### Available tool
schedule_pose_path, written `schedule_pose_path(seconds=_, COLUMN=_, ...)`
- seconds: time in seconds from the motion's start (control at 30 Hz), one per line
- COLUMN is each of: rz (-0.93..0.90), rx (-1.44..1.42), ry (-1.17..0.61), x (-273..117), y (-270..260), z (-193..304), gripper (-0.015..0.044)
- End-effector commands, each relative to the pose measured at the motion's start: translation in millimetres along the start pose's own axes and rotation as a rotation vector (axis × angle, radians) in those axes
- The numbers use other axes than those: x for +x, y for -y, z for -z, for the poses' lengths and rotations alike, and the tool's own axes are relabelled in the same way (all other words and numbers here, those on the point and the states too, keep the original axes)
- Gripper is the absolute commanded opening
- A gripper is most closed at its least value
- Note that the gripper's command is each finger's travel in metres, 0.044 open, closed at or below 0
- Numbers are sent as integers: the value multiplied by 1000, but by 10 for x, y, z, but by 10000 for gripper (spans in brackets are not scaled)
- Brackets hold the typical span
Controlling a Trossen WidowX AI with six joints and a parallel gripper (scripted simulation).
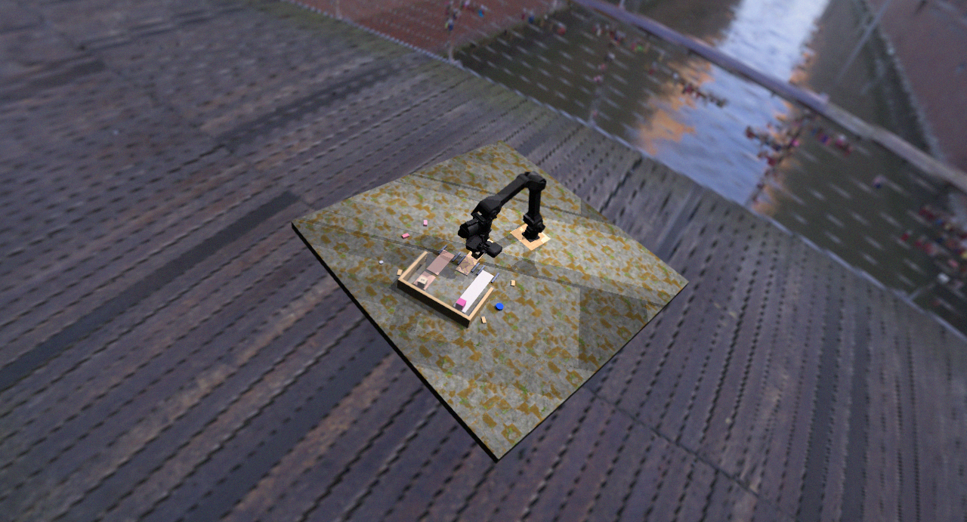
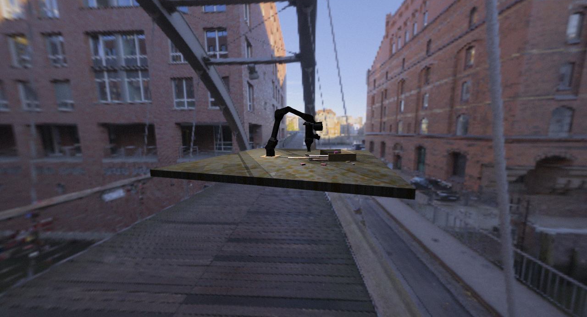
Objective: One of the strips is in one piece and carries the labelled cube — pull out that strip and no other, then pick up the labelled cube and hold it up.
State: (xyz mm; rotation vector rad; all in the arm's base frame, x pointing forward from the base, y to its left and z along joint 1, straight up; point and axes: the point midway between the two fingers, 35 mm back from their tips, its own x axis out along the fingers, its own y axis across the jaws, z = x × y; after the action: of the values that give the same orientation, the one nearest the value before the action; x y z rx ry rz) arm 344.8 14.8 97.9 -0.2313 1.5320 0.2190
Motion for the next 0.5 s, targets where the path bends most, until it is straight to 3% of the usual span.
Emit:
schedule_pose_path(seconds=0.0, rz=0, rx=4, ry=2, x=-10, y=-36, z=134, gripper=0)
schedule_pose_path(seconds=0.33, rz=-1, rx=4, ry=-1, x=-2, y=-104, z=407, gripper=0)
schedule_pose_path(seconds=0.47, rz=-1, rx=4, ry=-1, x=-173, y=-103, z=401, gripper=0)
